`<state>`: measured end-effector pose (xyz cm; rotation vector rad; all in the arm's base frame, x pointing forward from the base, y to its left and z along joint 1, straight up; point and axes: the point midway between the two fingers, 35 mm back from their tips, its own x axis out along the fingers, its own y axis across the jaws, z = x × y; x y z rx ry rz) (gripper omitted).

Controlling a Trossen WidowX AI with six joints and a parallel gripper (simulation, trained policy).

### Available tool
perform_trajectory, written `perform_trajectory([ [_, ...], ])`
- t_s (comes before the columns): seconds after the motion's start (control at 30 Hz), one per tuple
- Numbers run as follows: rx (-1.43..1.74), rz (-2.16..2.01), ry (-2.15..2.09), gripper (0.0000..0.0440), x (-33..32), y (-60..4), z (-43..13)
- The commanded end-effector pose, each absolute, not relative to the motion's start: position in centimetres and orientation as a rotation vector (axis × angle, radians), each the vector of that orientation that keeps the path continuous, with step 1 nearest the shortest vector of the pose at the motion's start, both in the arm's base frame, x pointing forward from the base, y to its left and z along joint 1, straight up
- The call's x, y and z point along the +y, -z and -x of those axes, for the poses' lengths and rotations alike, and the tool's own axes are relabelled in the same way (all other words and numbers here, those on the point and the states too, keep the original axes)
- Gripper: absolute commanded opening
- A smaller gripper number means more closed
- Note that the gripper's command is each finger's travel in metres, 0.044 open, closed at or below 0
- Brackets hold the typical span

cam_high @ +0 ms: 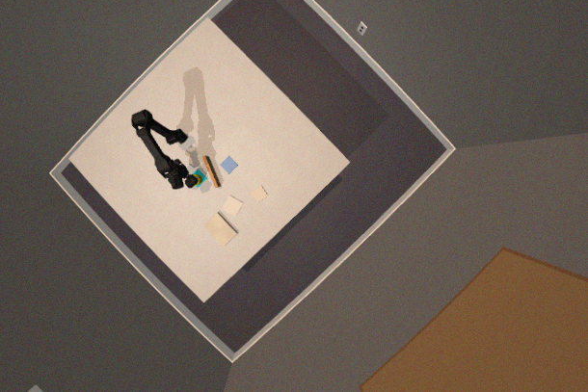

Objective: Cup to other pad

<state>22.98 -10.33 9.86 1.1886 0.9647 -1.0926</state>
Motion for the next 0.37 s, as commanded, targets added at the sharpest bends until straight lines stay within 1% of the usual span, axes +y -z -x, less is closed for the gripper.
perform_trajectory([
  [0.0,0.931,-1.216,1.083,0.0253,-10.2,-10.8,-22.6],
  [0.2,0.884,-1.241,1.074,0.0281,-10.4,-12.3,-22.2],
  [0.33,0.844,-1.254,1.065,0.0324,-10.6,-13.6,-22.0],
])
